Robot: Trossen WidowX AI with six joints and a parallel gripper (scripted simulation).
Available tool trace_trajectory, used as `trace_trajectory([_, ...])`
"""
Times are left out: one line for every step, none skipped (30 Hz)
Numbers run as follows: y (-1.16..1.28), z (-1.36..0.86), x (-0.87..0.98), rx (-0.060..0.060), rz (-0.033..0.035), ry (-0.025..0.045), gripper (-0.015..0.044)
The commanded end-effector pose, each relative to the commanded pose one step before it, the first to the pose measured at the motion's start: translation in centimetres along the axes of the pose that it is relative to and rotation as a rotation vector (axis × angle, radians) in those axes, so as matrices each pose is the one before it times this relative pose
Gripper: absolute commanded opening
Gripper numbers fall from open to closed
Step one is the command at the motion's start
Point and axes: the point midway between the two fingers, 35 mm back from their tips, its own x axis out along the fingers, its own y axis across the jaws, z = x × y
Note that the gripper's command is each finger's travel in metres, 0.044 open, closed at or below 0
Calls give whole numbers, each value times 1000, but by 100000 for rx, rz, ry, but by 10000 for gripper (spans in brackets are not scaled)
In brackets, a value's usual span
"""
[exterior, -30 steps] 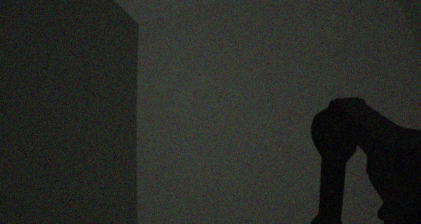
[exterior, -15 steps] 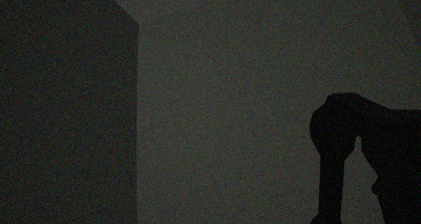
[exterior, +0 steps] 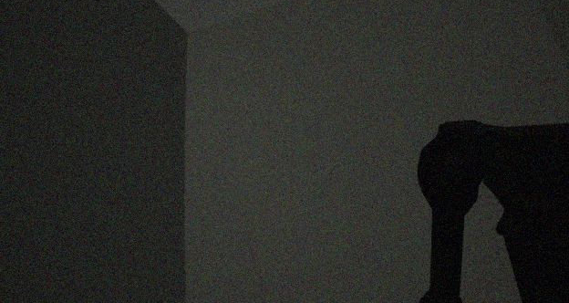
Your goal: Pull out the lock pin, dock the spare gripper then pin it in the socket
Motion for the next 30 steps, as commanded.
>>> trace_trajectory([74,80,-872,10,159,24,440])
trace_trajectory([41,51,-505,1,-8,3,440])
trace_trajectory([61,59,-599,1,-8,4,440])
trace_trajectory([84,65,-677,2,-7,4,440])
trace_trajectory([107,66,-711,2,-6,5,440])
trace_trajectory([127,64,-717,2,-4,5,440])
trace_trajectory([145,62,-715,3,-2,5,440])
trace_trajectory([131,48,-575,2,-1,4,440])
trace_trajectory([85,28,-347,2,0,3,440])
trace_trajectory([29,9,-116,1,0,1,440])
trace_trajectory([0,0,0,0,0,0,440])
trace_trajectory([0,0,0,0,0,0,440])
trace_trajectory([-156,-213,825,2764,222,-494,440])
trace_trajectory([-79,-637,17,6948,576,-1171,440])
trace_trajectory([-183,-1049,11,11585,1039,-1936,440])
trace_trajectory([-335,-1256,-19,14216,1414,-2340,440])
trace_trajectory([-469,-1205,-60,14232,1573,-2296,440])
trace_trajectory([-595,-1137,-100,14235,1737,-2240,440])
trace_trajectory([-712,-1056,-141,14234,1906,-2173,440])
trace_trajectory([-818,-962,-181,14230,2079,-2093,440])
trace_trajectory([-912,-857,-222,14222,2255,-1997,440])
trace_trajectory([-732,-544,-193,10452,1771,-1398,440])
trace_trajectory([-666,-413,-186,9052,1613,-1157,440])
trace_trajectory([-656,-344,-193,8615,1603,-1050,440])
trace_trajectory([-643,-283,-198,8216,1590,-952,440])
trace_trajectory([-629,-229,-203,7873,1580,-862,440])
trace_trajectory([-622,-183,-210,7685,1594,-792,440])
trace_trajectory([-619,-142,-219,7566,1619,-728,440])
trace_trajectory([-615,-102,-228,7476,1648,-666,440])
trace_trajectory([-611,-64,-237,7413,1679,-604,440])
